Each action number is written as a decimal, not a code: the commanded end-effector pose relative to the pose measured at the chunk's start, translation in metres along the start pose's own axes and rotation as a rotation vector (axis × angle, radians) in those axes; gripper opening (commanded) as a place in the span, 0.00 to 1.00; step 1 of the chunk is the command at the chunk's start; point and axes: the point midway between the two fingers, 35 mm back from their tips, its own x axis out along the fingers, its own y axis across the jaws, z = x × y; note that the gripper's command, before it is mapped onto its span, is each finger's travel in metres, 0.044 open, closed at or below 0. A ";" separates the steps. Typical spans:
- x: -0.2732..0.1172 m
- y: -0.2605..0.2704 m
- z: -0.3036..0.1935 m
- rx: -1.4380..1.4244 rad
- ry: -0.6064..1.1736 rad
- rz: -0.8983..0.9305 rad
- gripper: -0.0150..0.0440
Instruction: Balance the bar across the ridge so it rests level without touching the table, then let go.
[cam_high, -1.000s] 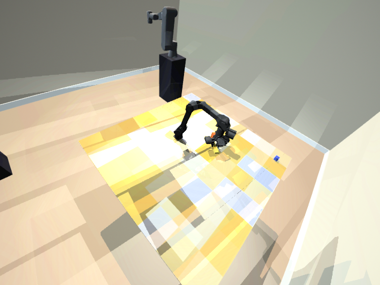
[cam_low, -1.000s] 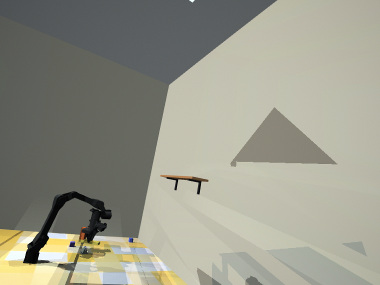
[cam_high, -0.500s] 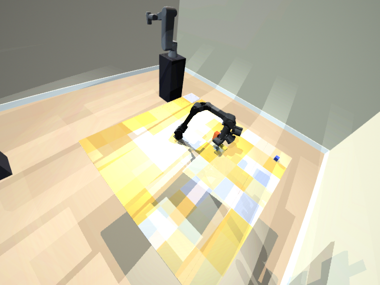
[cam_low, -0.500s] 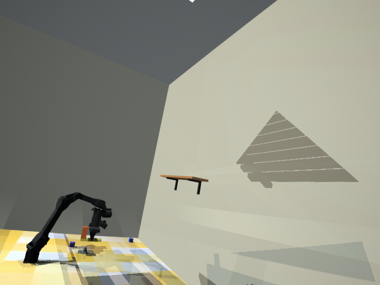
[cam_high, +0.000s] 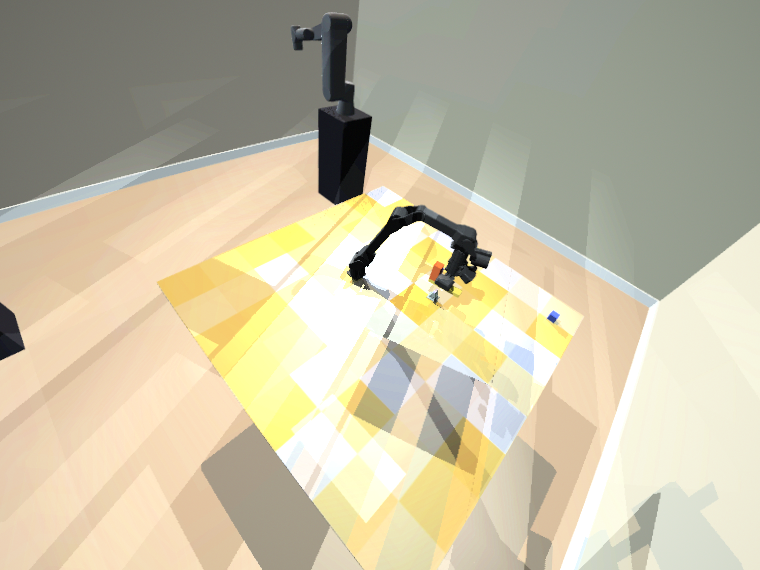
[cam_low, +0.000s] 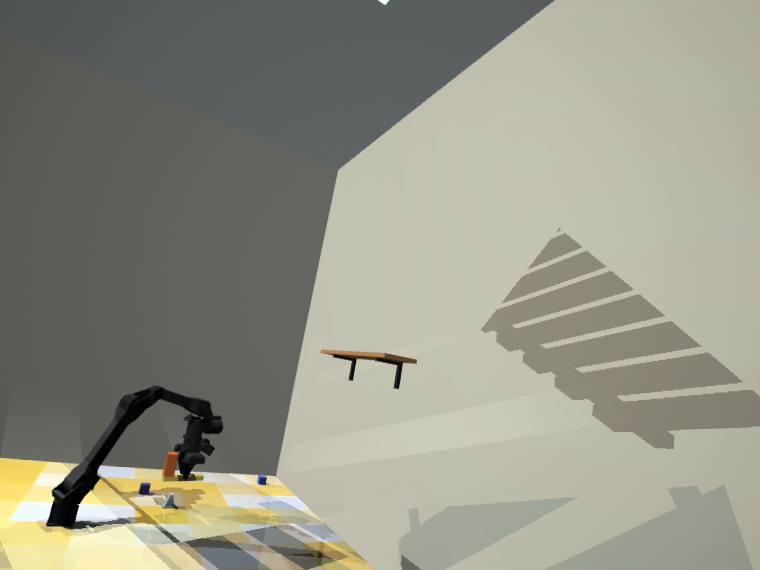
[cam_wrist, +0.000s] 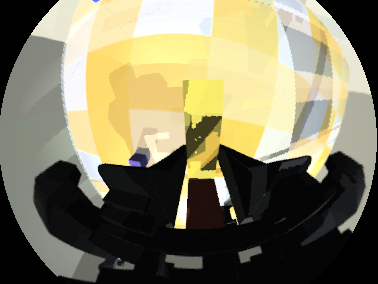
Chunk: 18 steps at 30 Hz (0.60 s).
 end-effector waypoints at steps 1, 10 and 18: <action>0.005 0.002 0.000 -0.008 0.002 0.002 0.25; 0.019 0.003 0.001 -0.008 0.002 0.002 0.25; 0.033 0.004 0.000 -0.009 0.002 0.002 0.25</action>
